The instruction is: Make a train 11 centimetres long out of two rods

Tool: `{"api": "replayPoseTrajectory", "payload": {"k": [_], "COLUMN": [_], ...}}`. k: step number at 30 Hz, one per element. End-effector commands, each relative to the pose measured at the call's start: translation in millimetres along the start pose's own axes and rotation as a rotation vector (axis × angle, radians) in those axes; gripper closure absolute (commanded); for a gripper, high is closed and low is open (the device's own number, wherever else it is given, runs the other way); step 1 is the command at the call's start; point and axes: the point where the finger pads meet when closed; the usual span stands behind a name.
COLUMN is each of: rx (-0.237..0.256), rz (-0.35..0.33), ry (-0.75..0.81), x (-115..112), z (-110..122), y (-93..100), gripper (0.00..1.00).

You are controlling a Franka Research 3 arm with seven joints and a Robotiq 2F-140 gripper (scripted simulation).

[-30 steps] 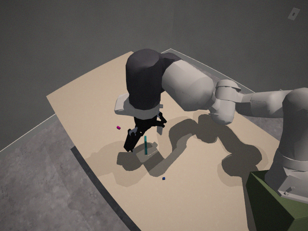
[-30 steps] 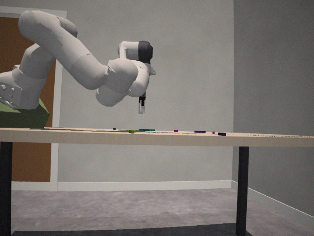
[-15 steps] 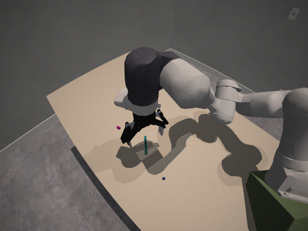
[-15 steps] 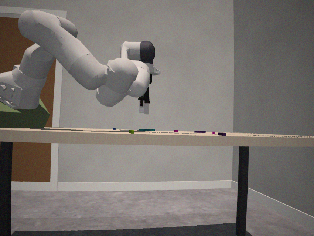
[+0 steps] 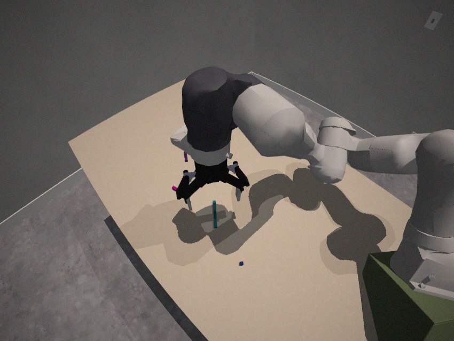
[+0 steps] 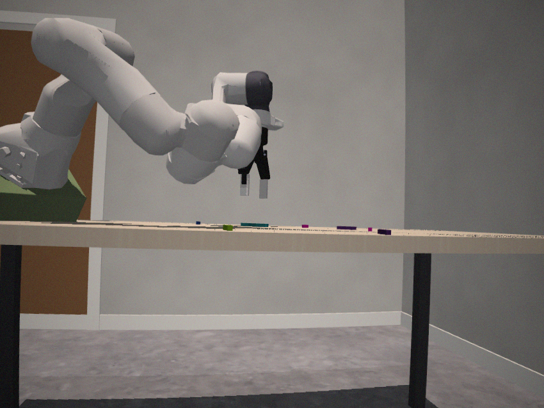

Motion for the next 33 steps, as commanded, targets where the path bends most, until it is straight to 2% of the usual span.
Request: {"api": "replayPoseTrajectory", "payload": {"k": [1, 3, 4, 33], "rx": [0.000, 0.000, 0.000, 0.000], "rz": [0.000, 0.000, 0.000, 0.000], "ry": [-0.149, -0.150, -0.150, -0.150], "x": [4.2, 4.3, 4.3, 4.3], "z": [-0.4, -0.4, -0.4, -0.4], "y": [-1.1, -1.1, -1.1, -1.1], "gripper": [0.00, 0.00, 0.77, 0.77]}}
Point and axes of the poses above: the point where the finger pads meet when closed, its own y axis back along the fingers, its own z axis across the jaws, x = y × z, and after that the axes turned 2 degrees about -y, right-handed
